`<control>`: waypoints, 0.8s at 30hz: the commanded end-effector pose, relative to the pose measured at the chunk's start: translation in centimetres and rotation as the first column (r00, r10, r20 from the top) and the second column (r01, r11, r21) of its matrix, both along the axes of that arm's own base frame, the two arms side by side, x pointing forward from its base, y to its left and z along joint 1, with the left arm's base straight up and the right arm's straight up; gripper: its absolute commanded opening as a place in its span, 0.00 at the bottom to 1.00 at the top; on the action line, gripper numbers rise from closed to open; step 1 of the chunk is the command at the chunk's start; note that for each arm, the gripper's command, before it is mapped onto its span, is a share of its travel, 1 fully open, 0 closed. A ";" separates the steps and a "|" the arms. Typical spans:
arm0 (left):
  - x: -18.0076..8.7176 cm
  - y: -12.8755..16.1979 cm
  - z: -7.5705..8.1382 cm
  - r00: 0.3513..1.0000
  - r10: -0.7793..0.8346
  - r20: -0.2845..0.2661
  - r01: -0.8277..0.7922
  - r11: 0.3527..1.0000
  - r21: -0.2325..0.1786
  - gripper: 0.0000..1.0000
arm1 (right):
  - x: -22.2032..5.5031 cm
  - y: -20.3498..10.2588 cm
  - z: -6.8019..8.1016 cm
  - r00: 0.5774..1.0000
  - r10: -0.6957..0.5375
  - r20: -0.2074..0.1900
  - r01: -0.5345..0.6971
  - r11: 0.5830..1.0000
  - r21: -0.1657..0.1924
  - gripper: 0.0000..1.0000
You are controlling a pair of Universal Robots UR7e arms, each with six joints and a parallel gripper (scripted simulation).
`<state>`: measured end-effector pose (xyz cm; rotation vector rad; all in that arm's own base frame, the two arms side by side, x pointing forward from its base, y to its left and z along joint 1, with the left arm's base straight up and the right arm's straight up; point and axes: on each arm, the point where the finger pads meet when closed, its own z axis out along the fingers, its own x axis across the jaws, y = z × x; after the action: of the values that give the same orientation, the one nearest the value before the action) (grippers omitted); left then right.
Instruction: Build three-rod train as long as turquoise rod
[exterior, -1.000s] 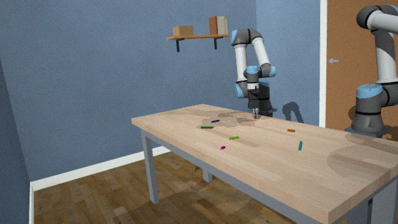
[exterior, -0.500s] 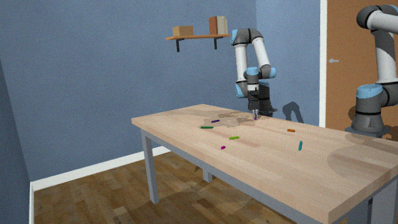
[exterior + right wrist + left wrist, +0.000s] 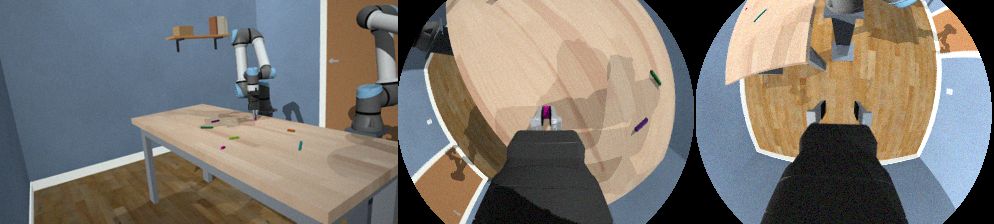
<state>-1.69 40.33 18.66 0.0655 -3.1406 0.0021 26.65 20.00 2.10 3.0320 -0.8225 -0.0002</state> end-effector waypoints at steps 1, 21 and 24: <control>0.0 0.0 0.0 1.000 0.000 0.000 0.000 1.000 0.001 1.00 | 0.0 0.0 0.0 1.000 0.000 0.001 0.000 1.000 0.001 0.24; 0.0 0.0 0.0 1.000 0.000 0.000 0.000 1.000 0.001 1.00 | 0.0 0.0 0.0 1.000 0.000 0.001 0.000 1.000 0.001 0.24; 0.0 0.0 0.0 1.000 0.000 0.000 0.000 1.000 0.001 1.00 | 0.0 0.0 0.0 1.000 0.000 0.001 0.000 1.000 0.001 0.30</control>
<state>-1.69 40.33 18.66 0.0655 -3.1406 0.0021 26.65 20.00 2.10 3.0320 -0.8225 -0.0002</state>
